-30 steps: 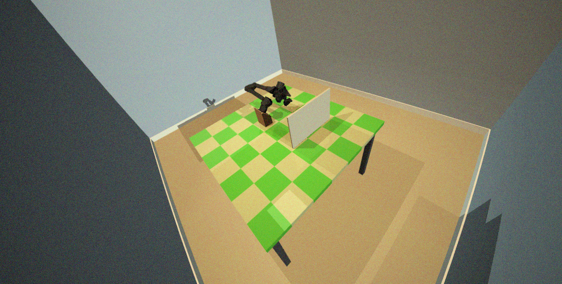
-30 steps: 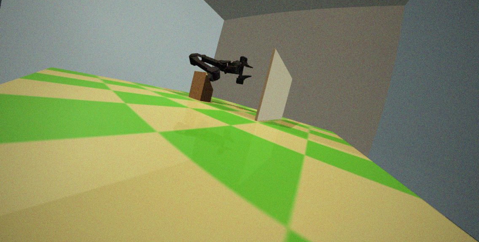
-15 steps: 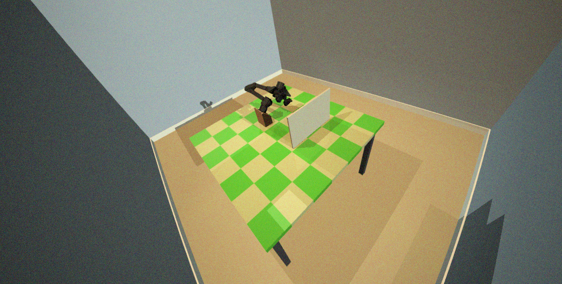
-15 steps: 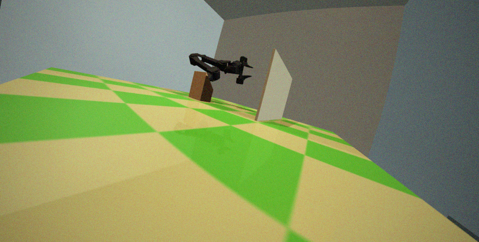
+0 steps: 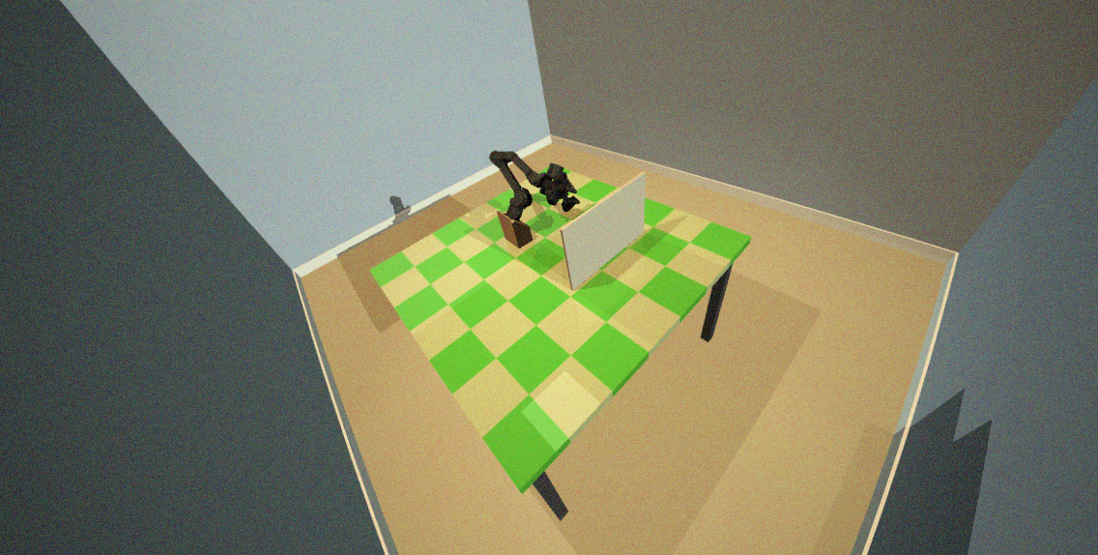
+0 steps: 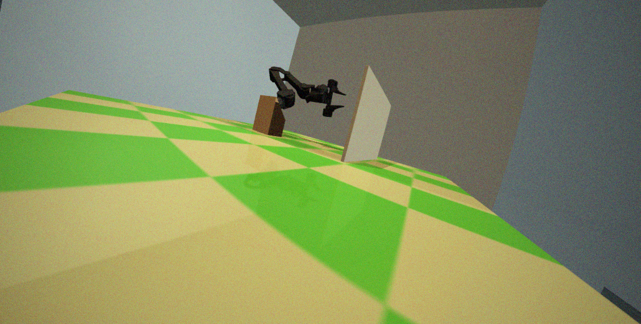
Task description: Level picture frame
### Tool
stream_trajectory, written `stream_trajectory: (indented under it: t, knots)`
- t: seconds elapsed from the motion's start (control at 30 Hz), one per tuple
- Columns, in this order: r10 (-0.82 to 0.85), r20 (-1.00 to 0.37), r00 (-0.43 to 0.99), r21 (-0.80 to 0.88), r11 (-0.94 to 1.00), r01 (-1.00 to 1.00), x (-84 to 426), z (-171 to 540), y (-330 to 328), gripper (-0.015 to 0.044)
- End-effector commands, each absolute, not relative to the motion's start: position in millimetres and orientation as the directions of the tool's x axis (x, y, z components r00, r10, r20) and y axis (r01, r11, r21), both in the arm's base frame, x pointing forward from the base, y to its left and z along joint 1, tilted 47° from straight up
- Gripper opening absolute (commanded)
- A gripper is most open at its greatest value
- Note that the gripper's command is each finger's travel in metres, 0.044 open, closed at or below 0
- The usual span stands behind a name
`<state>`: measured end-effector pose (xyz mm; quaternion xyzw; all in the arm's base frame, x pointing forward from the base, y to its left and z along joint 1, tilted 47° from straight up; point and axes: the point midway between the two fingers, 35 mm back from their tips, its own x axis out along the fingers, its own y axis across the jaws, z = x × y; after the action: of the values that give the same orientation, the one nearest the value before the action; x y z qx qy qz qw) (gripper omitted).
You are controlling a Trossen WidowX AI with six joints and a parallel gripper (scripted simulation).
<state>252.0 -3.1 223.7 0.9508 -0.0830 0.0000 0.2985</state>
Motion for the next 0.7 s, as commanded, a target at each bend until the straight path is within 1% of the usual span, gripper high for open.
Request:
stream_trajectory:
  t: [0.0, 0.13, 0.57, 0.67]
  knots:
    - [-0.160, 0.042, 0.986, 0.568, -0.808, -0.156, 269.3, 212.7, 1.6, 0.0260]
    - [-0.161, 0.042, 0.986, 0.567, -0.809, -0.156, 283.3, 202.8, 6.0, 0.0260]
    - [-0.161, 0.042, 0.986, 0.567, -0.809, -0.156, 279.9, 207.4, 11.8, 0.0260]
    - [-0.161, 0.043, 0.986, 0.567, -0.809, -0.157, 286.5, 209.6, 11.4, 0.0260]
